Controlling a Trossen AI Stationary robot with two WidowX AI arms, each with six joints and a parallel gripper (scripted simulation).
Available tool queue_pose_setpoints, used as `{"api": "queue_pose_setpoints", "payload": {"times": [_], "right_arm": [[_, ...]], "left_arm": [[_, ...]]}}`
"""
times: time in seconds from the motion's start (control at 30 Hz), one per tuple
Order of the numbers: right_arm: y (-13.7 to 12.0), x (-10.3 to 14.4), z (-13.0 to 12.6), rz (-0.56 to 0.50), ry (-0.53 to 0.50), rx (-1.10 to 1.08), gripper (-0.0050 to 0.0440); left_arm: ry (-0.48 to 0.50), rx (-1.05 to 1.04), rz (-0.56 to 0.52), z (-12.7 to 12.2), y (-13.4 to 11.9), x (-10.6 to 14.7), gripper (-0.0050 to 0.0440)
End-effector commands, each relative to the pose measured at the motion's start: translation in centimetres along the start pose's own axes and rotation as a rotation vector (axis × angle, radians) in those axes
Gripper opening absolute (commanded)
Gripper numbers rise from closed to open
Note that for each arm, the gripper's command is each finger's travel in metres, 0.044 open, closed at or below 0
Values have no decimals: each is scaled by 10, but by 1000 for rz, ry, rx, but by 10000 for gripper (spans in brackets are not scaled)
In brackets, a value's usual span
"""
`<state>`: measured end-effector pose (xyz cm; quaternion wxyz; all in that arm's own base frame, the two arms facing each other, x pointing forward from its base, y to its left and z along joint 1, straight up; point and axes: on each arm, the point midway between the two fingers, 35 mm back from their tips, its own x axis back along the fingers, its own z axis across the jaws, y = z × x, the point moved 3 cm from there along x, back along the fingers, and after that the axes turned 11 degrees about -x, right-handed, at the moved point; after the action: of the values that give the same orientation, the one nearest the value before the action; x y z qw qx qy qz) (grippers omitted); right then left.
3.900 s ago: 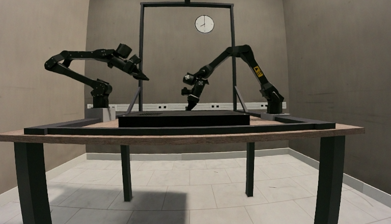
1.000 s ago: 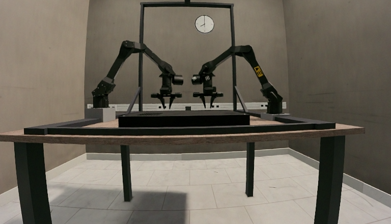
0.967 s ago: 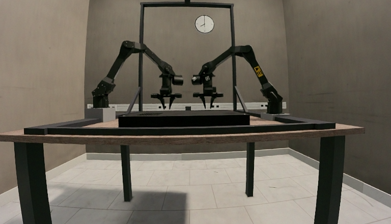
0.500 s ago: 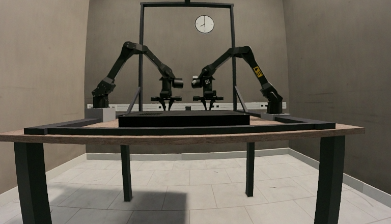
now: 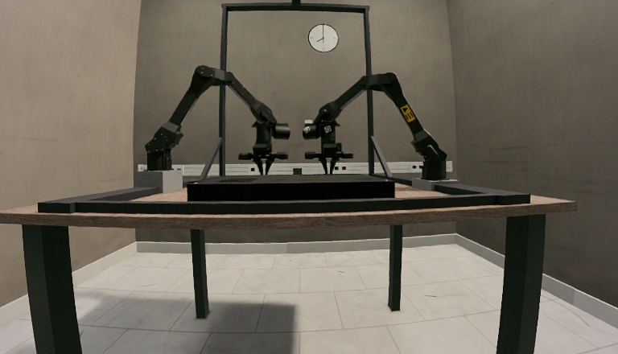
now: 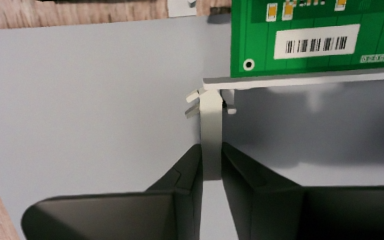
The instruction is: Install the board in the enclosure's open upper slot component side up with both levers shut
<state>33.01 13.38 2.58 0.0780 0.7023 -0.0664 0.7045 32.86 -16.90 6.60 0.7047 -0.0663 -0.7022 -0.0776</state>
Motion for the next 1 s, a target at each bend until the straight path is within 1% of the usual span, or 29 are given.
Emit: {"api": "queue_pose_setpoints", "payload": {"times": [0.0, 0.3, 0.37, 0.87, 0.97], "right_arm": [[-2, 11, -2, 16, 23, 48, 8], [1, 11, -11, 16, 23, 290, 8], [1, 11, -11, 16, 23, 290, 8], [11, 10, -21, 14, 22, 688, 8], [11, 10, -22, 14, 22, 716, 8]], "left_arm": [[-34, -66, 6, 2, -2, 12, 9], [-34, -308, 5, 11, -2, 12, 9], [-34, -308, 5, 11, -2, 12, 9], [-32, -705, 2, 23, 3, 11, 9], [-31, -732, 2, 25, 4, 11, 9]]}}
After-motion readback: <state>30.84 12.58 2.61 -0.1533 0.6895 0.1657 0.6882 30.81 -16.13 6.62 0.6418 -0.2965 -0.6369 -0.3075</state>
